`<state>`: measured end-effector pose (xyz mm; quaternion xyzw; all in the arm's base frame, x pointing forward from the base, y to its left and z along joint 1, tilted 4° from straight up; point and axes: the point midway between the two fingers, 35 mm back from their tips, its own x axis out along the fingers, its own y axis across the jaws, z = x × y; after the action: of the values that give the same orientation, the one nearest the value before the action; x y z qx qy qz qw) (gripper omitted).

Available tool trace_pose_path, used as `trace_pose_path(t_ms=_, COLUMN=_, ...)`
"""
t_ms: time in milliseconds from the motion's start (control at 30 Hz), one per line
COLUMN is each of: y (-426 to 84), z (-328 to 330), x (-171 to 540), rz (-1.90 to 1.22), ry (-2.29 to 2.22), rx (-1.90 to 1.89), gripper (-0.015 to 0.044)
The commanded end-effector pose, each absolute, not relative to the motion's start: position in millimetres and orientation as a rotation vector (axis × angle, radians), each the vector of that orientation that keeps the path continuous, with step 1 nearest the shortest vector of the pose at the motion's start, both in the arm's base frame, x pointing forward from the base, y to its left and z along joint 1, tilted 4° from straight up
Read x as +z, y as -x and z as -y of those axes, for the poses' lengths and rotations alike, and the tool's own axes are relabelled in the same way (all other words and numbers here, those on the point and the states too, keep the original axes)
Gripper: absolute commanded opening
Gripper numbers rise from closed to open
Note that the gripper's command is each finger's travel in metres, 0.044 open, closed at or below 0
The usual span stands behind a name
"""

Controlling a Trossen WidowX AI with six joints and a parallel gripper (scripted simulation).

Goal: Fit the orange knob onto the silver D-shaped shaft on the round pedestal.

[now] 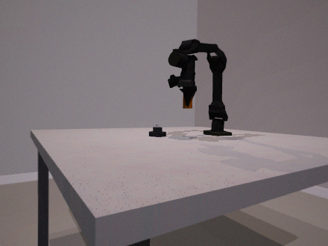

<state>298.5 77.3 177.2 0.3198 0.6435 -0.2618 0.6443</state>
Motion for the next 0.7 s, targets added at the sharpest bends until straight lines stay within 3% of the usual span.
trace_pose_path(t_ms=0, y=-306, z=-66, x=176, rz=-1.456, ry=-0.729, rx=-0.596, gripper=0.0)
trace_pose_path(t_ms=667, y=-329, z=-13, x=156, rz=-1.451, ry=-0.726, rx=-0.598, gripper=0.0)
